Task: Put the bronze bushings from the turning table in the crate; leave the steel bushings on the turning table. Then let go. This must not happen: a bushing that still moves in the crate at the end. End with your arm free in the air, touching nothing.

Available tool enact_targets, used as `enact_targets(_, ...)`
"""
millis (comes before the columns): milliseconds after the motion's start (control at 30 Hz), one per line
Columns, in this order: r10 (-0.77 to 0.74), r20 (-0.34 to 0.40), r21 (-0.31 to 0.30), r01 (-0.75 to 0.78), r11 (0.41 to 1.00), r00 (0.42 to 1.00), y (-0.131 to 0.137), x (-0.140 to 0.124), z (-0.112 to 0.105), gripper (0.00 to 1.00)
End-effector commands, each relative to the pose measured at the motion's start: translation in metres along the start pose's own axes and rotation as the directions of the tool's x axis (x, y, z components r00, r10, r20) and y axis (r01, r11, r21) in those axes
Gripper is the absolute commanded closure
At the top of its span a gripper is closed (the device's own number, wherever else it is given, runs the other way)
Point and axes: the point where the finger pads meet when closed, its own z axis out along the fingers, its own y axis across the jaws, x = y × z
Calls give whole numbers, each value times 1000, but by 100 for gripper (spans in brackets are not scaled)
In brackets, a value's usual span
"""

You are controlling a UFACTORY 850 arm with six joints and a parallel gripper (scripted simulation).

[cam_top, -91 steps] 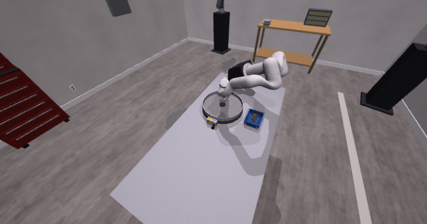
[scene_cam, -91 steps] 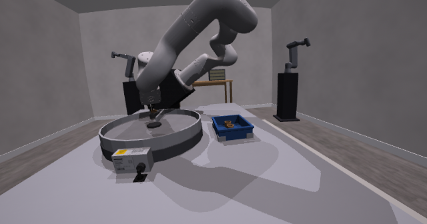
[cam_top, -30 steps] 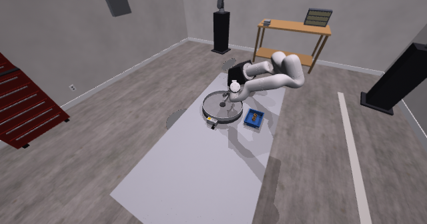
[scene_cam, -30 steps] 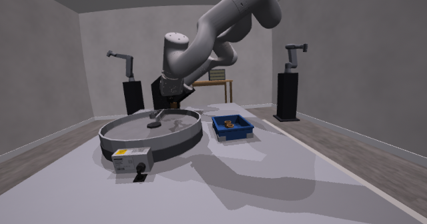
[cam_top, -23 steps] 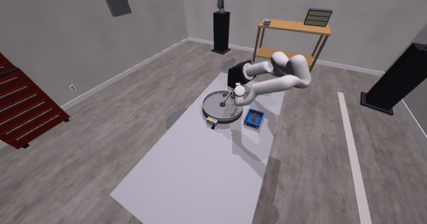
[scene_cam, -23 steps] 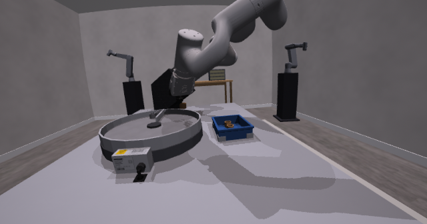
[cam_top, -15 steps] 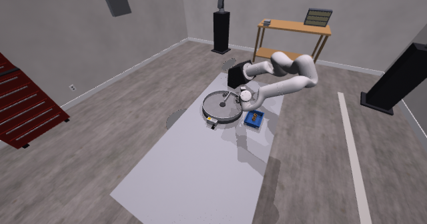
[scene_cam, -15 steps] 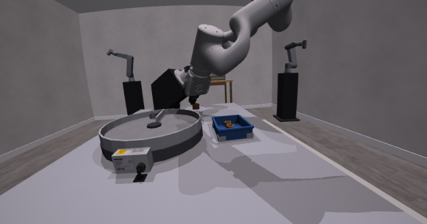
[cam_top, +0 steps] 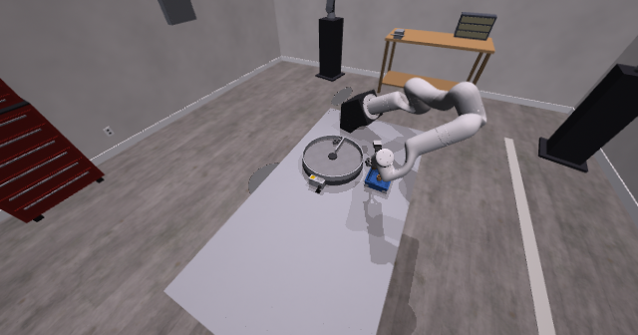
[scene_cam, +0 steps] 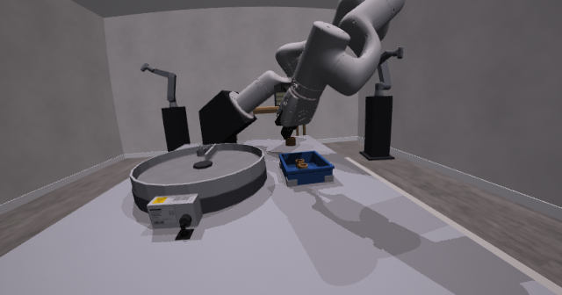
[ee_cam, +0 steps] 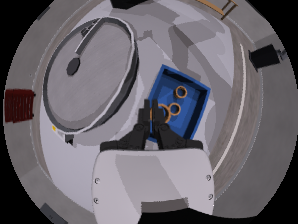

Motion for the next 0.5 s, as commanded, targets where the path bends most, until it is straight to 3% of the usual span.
enact_targets(0,2,-1,0,-2,1000,1000,16,-18,-16,100)
enact_targets(467,2,-1,0,-2,1000,1000,31,-33,-28,100)
